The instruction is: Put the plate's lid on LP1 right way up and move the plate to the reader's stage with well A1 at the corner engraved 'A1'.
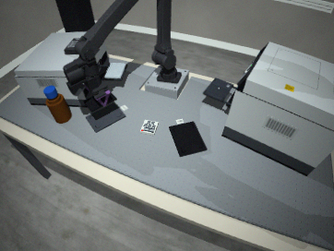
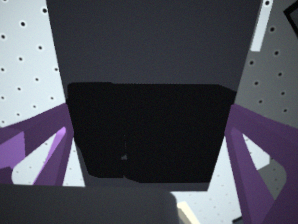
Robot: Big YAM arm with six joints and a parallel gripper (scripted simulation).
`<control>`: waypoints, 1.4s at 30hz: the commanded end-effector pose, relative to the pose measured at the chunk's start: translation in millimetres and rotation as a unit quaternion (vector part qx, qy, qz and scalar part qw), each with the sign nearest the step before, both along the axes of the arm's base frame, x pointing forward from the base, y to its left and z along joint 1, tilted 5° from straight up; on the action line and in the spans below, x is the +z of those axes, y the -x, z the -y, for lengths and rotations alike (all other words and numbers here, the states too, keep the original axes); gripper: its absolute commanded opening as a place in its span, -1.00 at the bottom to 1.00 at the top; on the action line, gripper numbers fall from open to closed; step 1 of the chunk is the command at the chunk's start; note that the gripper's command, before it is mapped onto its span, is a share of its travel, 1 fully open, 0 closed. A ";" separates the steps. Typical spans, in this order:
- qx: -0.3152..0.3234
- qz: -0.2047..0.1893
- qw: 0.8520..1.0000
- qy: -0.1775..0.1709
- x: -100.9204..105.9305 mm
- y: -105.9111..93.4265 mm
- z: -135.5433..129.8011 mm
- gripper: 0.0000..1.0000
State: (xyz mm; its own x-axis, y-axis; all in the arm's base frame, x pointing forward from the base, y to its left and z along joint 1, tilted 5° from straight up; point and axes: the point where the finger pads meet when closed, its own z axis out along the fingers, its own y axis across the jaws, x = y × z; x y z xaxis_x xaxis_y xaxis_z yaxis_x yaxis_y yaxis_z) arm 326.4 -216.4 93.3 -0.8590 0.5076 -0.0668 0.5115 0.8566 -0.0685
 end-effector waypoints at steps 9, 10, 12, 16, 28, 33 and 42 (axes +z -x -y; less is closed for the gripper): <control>-0.007 0.001 1.000 0.002 -6.4 -3.5 5.9 0.71; -0.005 -0.004 1.000 -0.001 -9.6 -1.1 4.4 0.71; -0.002 -0.013 1.000 -0.006 -14.4 3.6 1.4 0.71; 0.000 -0.014 1.000 -0.007 -18.2 5.5 0.0 0.71; 0.007 0.021 1.000 0.016 3.9 -14.7 8.3 0.71; 0.011 0.007 1.000 0.007 -13.0 -11.8 2.5 0.71; 0.008 -0.015 1.000 -0.006 -26.4 2.6 -3.5 0.71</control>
